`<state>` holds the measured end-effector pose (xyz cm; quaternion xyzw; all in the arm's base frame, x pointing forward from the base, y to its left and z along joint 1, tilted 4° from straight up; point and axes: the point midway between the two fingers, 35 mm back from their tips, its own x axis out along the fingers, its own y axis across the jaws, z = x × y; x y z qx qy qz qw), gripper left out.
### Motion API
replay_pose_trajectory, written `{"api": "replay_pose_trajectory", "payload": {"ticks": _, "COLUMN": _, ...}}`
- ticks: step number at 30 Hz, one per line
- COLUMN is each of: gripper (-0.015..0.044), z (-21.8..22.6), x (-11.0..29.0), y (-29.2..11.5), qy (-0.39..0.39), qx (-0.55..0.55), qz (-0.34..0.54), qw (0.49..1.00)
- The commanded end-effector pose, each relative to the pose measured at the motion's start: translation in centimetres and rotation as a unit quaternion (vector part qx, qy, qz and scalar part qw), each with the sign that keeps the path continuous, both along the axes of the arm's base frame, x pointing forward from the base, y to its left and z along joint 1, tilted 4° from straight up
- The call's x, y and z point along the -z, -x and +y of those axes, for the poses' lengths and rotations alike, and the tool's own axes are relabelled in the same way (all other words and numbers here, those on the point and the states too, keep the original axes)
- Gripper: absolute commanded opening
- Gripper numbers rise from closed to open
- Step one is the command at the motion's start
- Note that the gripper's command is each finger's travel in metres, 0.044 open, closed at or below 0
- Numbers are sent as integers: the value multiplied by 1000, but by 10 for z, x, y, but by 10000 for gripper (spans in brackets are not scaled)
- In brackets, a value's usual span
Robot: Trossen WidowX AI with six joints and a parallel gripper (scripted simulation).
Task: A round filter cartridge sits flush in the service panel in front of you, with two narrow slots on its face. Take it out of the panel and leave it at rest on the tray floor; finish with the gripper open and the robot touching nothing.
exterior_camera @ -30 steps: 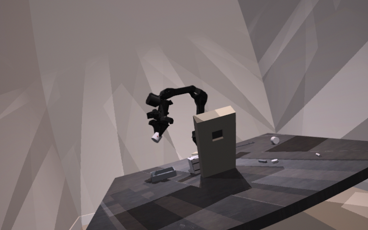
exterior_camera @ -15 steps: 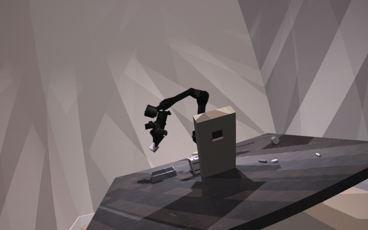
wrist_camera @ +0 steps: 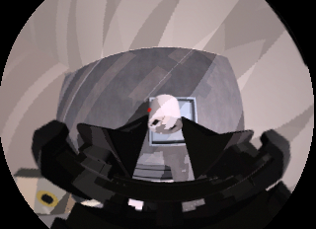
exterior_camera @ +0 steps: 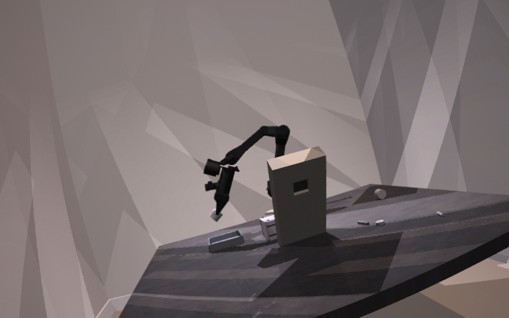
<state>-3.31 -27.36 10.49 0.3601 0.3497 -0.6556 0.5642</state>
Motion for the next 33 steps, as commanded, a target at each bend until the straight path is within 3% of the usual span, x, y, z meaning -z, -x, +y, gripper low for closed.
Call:
{"api": "replay_pose_trajectory", "payload": {"ticks": 1, "gripper": 0, "z": 5, "x": 12, "y": 18, "qy": 3, "qx": 31, "qz": 5, "qw": 1000}}
{"api": "replay_pose_trajectory", "payload": {"ticks": 9, "gripper": 0, "z": 12, "x": 27, "y": 34, "qy": 5, "qx": 61, "qz": 7, "qw": 998}}
{"api": "replay_pose_trajectory", "payload": {"ticks": 26, "gripper": 0, "z": 14, "x": 99, "y": 39, "qy": 4, "qx": 61, "qz": 7, "qw": 998}}
{"api": "replay_pose_trajectory", "payload": {"ticks": 33, "gripper": 184, "z": 15, "x": 97, "y": 38, "qy": -2, "qx": 63, "qz": 7, "qw": 998}}
